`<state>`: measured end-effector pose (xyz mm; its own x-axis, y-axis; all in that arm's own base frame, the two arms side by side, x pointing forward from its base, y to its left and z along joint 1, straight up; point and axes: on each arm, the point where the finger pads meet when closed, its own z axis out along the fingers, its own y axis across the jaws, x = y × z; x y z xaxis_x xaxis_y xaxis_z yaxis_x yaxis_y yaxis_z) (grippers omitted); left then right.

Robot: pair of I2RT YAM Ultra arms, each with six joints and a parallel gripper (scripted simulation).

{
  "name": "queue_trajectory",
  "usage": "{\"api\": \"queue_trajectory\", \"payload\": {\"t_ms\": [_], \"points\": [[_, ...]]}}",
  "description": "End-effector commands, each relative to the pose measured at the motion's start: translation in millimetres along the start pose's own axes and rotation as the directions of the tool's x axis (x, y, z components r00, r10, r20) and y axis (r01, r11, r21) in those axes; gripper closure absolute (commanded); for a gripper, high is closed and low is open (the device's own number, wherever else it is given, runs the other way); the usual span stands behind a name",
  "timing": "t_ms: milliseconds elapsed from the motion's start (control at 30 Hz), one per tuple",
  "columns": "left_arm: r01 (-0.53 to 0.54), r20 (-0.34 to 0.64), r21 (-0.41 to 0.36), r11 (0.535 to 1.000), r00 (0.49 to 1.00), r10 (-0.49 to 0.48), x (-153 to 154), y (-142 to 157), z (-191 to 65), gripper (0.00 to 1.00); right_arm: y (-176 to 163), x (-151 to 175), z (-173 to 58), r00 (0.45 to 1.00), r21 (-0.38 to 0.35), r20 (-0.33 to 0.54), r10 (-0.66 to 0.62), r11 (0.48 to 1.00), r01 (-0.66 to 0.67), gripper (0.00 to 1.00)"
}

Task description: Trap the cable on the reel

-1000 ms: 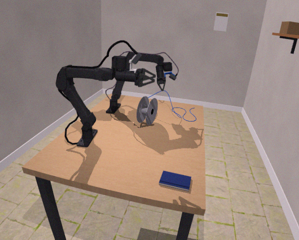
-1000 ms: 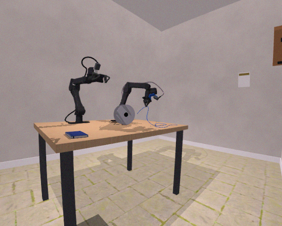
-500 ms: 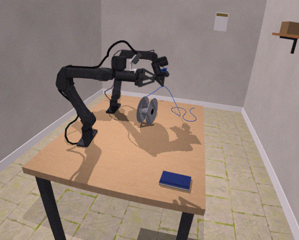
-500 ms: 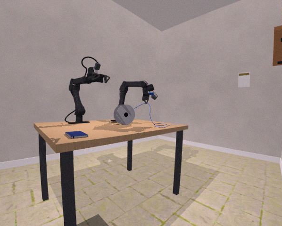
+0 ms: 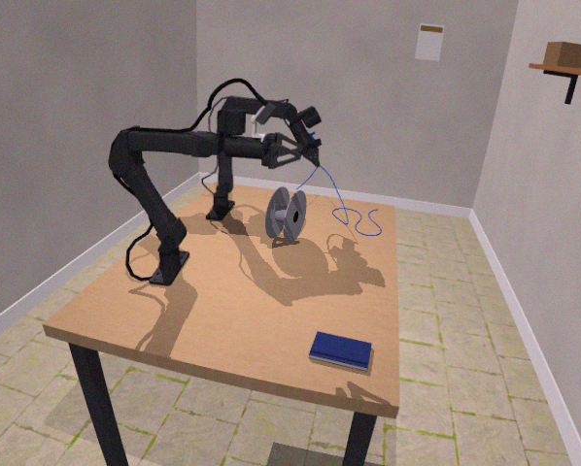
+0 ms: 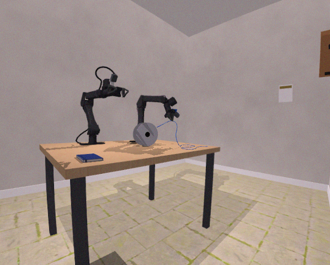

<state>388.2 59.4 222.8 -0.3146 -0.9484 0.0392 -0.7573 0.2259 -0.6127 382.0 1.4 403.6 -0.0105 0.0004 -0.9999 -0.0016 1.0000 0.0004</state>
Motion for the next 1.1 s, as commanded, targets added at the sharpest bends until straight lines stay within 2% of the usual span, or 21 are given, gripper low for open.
{"api": "queue_trajectory", "payload": {"t_ms": [0, 433, 833, 1067], "points": [[0.015, 0.072, 0.044, 0.999, 0.997, -0.018, -9, -6, -8, 1.00, -2, 3, 3, 1.000, 0.009, -0.004, -0.002, 1.000, 0.002, 0.00], [-0.002, 0.061, 0.039, 0.999, 0.998, 0.000, 3, -2, -7, 1.00, -2, 3, 3, 1.000, 0.009, -0.004, -0.002, 1.000, 0.002, 0.00], [-0.004, 0.080, 0.056, 0.998, 0.997, 0.000, -3, -3, -12, 1.00, -2, 3, 3, 1.000, 0.009, -0.004, -0.002, 1.000, 0.002, 0.00], [0.012, 0.062, 0.023, 1.000, 0.998, -0.013, -8, 4, 4, 1.00, -2, 3, 3, 1.000, 0.009, -0.004, -0.002, 1.000, 0.002, 0.00]]}}
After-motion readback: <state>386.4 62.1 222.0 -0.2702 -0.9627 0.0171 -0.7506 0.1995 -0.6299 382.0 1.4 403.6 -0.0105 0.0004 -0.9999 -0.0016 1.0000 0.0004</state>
